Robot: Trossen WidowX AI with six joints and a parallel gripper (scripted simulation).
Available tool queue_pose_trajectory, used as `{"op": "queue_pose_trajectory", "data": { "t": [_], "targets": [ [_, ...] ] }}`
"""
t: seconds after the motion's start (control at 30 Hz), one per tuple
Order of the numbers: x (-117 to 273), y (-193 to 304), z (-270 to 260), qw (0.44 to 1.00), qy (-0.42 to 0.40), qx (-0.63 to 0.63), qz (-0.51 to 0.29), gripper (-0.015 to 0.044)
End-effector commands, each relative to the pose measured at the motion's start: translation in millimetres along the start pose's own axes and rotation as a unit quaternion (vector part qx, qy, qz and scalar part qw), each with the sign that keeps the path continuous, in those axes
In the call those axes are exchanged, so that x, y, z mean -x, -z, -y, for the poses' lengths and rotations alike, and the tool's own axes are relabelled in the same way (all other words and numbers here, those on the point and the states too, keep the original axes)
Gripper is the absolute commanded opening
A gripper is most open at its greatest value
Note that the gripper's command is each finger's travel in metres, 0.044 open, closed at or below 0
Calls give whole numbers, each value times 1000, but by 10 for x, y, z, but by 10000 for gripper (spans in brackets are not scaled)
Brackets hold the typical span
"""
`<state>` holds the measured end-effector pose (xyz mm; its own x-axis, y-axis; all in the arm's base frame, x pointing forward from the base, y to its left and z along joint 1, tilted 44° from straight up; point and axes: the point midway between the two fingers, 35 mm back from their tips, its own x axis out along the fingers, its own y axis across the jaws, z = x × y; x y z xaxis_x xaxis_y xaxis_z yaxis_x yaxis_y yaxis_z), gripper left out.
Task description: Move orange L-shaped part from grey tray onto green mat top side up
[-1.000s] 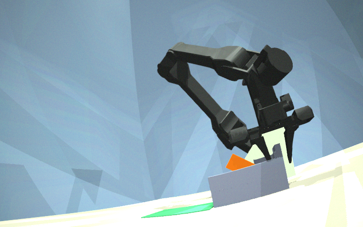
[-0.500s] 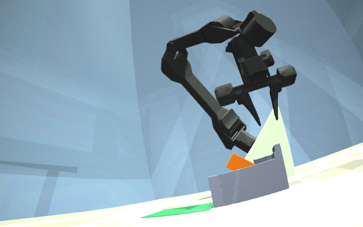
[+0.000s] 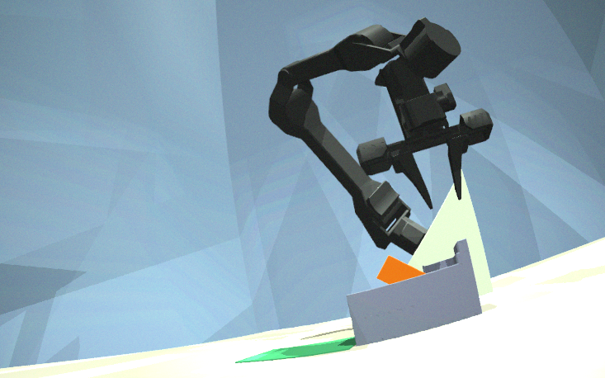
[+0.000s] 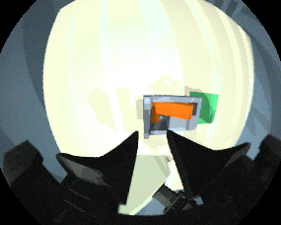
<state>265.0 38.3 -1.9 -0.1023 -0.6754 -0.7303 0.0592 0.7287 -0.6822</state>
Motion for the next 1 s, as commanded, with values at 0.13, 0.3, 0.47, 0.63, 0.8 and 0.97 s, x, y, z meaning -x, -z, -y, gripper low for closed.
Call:
{"op": "queue_pose_trajectory", "data": {
  "t": [0.13,0.3,0.47,0.63,0.8,0.97],
  "targets": [
    [-3,0,0,1000,0,0,0,180],
    [-3,0,0,1000,0,0,0,180],
    [-3,-2,9,1000,0,-9,0,206],
    [10,-44,173,984,-1,-179,0,280],
    [22,-89,432,903,-2,-429,0,280],
    [27,-112,700,758,-1,-653,0,280]
  ]
}}
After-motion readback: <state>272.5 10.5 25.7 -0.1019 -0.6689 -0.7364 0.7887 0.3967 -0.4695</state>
